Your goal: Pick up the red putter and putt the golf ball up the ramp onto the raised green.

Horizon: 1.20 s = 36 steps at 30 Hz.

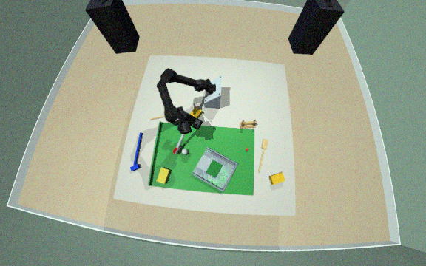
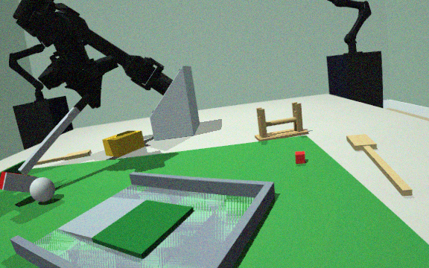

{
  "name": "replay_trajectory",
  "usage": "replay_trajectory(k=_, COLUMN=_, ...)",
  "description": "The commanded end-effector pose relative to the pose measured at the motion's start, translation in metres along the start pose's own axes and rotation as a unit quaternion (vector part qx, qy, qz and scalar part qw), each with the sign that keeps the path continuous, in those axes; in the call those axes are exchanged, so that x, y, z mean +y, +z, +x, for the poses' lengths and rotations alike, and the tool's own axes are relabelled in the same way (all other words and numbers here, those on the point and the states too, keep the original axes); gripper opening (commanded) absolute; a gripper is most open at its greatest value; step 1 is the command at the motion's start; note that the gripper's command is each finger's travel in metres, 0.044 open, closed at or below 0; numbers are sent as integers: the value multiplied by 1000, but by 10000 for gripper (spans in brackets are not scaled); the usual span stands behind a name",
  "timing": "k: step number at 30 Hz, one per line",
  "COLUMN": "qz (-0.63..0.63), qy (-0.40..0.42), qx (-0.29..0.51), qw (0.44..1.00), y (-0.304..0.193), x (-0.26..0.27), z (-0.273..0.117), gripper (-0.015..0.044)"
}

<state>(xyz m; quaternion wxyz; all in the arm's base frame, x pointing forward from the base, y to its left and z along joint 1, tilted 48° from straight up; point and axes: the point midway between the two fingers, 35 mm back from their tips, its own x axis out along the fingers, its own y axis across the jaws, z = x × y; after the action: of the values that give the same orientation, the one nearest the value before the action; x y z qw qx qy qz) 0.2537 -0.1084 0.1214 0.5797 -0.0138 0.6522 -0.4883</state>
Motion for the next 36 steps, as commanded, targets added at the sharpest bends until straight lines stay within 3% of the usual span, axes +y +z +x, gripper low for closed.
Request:
replay_trajectory(k=1, qz=-3, qy=-3, qx=-4, qw=1000, y=2, x=0, z=6, gripper=0)
replay_trajectory(k=29, qz=1, qy=-1, qx=0, qw=1000, y=3, x=-27, z=8, gripper=0)
replay_trajectory(k=36, qz=-2, qy=2, qx=-2, qw=1000, y=8, x=46, z=5, gripper=0)
